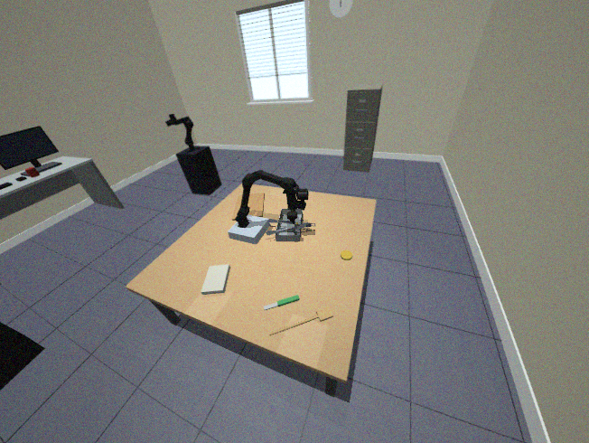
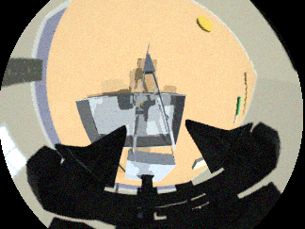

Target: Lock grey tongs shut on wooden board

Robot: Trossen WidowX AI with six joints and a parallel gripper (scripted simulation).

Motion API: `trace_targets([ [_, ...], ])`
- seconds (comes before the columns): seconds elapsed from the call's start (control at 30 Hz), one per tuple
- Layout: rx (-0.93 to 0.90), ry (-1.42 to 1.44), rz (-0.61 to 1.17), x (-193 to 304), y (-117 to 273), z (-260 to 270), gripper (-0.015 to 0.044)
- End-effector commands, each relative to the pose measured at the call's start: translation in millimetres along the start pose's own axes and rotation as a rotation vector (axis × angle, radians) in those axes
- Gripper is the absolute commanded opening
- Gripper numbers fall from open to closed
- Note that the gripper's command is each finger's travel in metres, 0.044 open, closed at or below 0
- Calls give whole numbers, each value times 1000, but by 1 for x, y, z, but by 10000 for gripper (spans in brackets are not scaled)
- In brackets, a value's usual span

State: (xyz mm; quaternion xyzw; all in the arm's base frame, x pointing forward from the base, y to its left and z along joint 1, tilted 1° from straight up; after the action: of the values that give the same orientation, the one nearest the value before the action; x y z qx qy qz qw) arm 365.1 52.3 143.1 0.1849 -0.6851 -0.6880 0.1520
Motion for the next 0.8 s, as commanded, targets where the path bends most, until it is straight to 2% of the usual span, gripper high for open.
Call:
trace_targets([
  [0.0, -8, -6, 0, -2, 1, 2, 440],
  [0.77, -8, -6, 0, -5, -29, 2, 440],
])
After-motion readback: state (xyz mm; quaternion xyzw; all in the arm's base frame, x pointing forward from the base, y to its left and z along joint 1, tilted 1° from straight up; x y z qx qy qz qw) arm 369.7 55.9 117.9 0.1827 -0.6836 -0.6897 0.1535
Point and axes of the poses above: the point midway between the two fingers, 35 mm back from their tips, its own y axis back along the fingers, its own z axis across the jaws, x = y × z, the point moved 3 cm from there along y, back along the fingers, and after that the axes turned 11 degrees about y, right-handed, at the moved point
